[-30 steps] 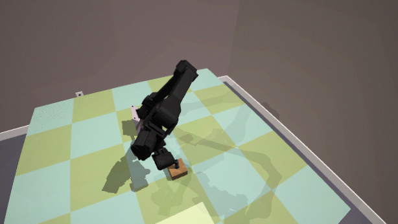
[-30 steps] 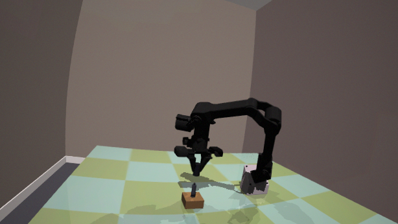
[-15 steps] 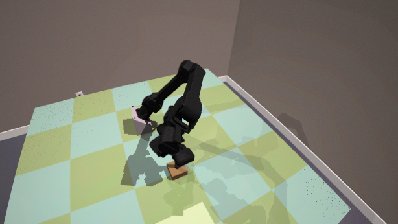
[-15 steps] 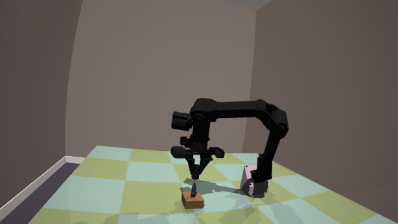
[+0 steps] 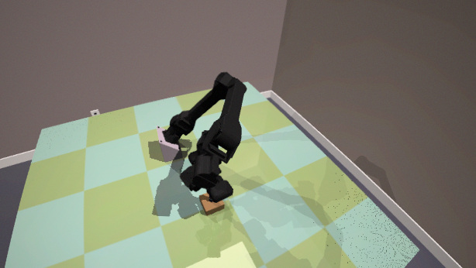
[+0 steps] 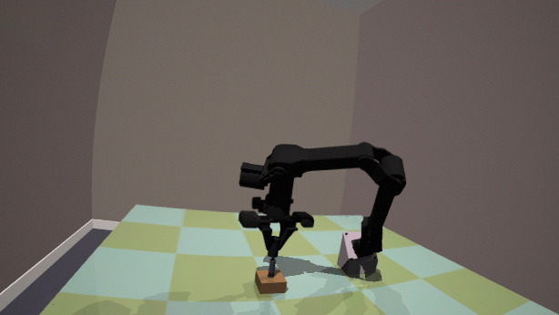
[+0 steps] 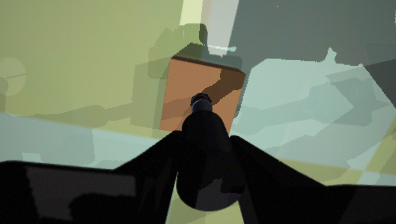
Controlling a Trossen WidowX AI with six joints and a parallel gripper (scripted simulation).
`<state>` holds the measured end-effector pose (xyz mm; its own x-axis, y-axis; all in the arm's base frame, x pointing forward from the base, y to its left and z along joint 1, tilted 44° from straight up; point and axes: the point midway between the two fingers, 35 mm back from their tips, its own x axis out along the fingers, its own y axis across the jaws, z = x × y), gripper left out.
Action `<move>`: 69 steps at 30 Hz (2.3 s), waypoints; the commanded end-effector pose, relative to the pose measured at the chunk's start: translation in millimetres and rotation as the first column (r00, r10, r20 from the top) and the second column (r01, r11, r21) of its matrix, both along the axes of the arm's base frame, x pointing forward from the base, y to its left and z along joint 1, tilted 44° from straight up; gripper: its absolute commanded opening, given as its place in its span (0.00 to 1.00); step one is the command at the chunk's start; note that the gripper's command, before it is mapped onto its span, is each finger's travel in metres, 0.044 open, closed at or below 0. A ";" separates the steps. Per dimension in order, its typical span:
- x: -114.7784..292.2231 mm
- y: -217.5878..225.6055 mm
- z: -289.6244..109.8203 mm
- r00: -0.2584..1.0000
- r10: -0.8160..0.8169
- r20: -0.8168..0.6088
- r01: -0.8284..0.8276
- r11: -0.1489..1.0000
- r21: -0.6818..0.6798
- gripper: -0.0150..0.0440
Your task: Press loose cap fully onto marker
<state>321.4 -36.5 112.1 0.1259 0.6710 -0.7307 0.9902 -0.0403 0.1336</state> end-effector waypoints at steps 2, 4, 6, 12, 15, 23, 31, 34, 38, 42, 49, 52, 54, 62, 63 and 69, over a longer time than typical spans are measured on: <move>0.2 7.2 -6.2 1.000 0.001 -0.005 -0.001 1.000 0.005 0.25; 0.7 9.4 -8.6 1.000 0.001 -0.005 -0.001 1.000 0.005 0.25; 1.2 11.6 -11.0 1.000 0.001 -0.005 -0.001 1.000 0.005 0.25; 2.4 18.3 -18.1 1.000 0.001 -0.005 -0.001 1.000 0.006 0.25; 2.8 21.5 -21.6 1.000 0.001 -0.005 -0.001 1.000 0.006 0.25; 3.8 30.3 -30.4 1.000 0.002 -0.004 -0.002 1.000 0.007 0.25; 3.9 33.0 -32.5 1.000 0.002 -0.004 -0.002 1.000 0.008 0.25; 3.9 33.0 -32.5 1.000 0.002 -0.004 -0.002 1.000 0.008 0.25; 3.9 33.0 -32.5 1.000 0.002 -0.004 -0.002 1.000 0.008 0.25; 3.9 32.1 -32.4 1.000 0.004 -0.003 -0.004 1.000 0.004 0.30; 3.9 32.1 -32.4 1.000 0.004 -0.003 -0.004 1.000 0.004 0.61; 3.9 32.1 -32.4 1.000 0.004 -0.003 -0.004 1.000 0.004 0.74; 3.9 32.1 -32.4 1.000 0.004 -0.003 -0.004 1.000 0.004 0.83; 1.8 5.7 -6.2 1.000 0.003 -0.004 -0.003 1.000 0.000 1.00; -0.5 -4.5 4.9 1.000 0.003 -0.004 -0.003 1.000 0.000 1.00; -5.1 -18.7 21.6 1.000 0.015 0.006 -0.015 1.000 0.000 0.96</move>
<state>318.6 -56.0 131.2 0.1391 0.6684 -0.7307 0.9886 -0.0501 0.1423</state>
